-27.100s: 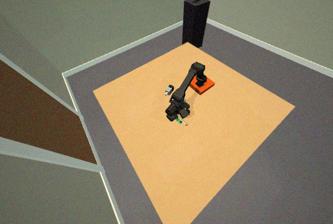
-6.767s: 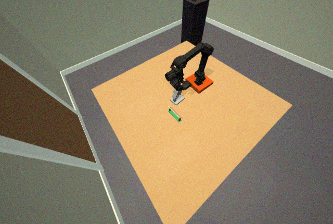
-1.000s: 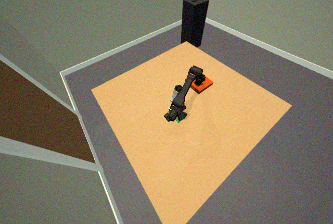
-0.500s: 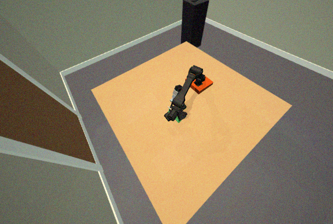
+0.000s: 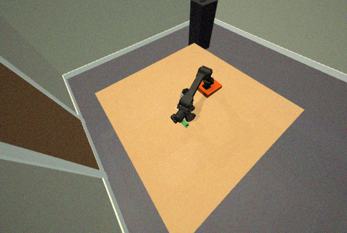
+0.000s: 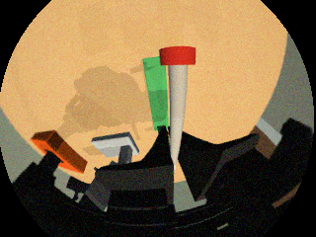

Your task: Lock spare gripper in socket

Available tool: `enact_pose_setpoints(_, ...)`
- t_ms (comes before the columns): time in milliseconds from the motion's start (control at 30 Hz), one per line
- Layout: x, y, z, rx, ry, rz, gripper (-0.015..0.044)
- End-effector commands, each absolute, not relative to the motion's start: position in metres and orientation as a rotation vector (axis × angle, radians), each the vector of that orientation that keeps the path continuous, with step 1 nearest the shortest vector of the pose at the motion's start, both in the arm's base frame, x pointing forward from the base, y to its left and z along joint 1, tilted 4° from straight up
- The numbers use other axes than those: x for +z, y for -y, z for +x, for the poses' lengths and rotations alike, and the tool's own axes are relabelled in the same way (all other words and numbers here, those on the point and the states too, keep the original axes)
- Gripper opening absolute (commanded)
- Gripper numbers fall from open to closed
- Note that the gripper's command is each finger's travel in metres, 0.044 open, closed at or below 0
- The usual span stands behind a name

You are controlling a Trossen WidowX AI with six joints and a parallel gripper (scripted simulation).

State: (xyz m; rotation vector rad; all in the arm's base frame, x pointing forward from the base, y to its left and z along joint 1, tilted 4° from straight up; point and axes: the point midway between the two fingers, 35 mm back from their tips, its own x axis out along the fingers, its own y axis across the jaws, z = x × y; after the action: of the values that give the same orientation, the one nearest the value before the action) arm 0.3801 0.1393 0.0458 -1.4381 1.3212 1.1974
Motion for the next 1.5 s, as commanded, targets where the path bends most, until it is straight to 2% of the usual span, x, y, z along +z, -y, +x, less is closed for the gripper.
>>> enact_pose_setpoints(0, 0.060, -0.137, 0.380, 1.196, -1.320, -1.443, 0.0000)
enact_pose_setpoints(500, 0.054, -0.139, 0.378, 1.206, -1.311, -1.448, 0.0000)
enact_pose_setpoints(1467, 0.075, -0.140, 0.293, 1.216, -1.314, -1.441, 0.0000)
